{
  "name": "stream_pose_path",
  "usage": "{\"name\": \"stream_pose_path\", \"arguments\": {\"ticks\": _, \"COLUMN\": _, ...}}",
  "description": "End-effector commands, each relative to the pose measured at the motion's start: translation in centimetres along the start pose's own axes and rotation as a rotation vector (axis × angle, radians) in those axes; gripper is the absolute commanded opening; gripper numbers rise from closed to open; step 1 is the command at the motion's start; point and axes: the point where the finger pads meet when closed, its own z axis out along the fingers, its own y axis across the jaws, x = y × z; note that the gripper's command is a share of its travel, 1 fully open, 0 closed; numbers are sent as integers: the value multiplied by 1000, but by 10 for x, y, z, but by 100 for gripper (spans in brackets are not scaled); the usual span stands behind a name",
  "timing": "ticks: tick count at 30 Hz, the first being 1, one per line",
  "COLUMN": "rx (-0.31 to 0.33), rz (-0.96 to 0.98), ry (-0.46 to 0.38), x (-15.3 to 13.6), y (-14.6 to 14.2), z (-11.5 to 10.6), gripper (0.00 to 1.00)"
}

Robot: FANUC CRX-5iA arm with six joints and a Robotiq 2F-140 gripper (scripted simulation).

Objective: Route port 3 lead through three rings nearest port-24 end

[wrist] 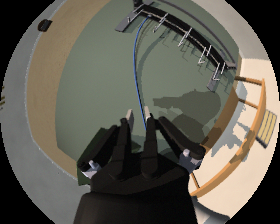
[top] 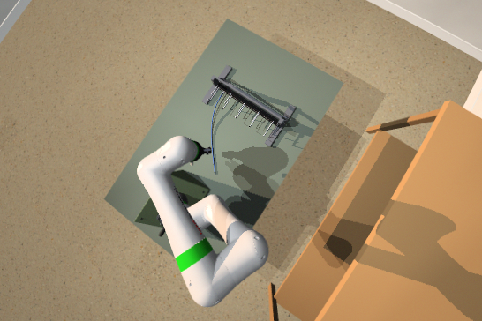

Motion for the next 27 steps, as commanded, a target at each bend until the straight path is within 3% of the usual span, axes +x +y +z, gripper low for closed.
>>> {"name": "stream_pose_path", "arguments": {"ticks": 1, "rx": 0, "rz": 0, "ry": 0, "x": 0, "y": 0, "z": 0, "gripper": 20}}
{"name": "stream_pose_path", "arguments": {"ticks": 16, "rx": 0, "rz": 0, "ry": 0, "x": 0, "y": 0, "z": 1, "gripper": 20}}
{"name": "stream_pose_path", "arguments": {"ticks": 27, "rx": 0, "rz": 0, "ry": 0, "x": 0, "y": 0, "z": 15, "gripper": 20}}
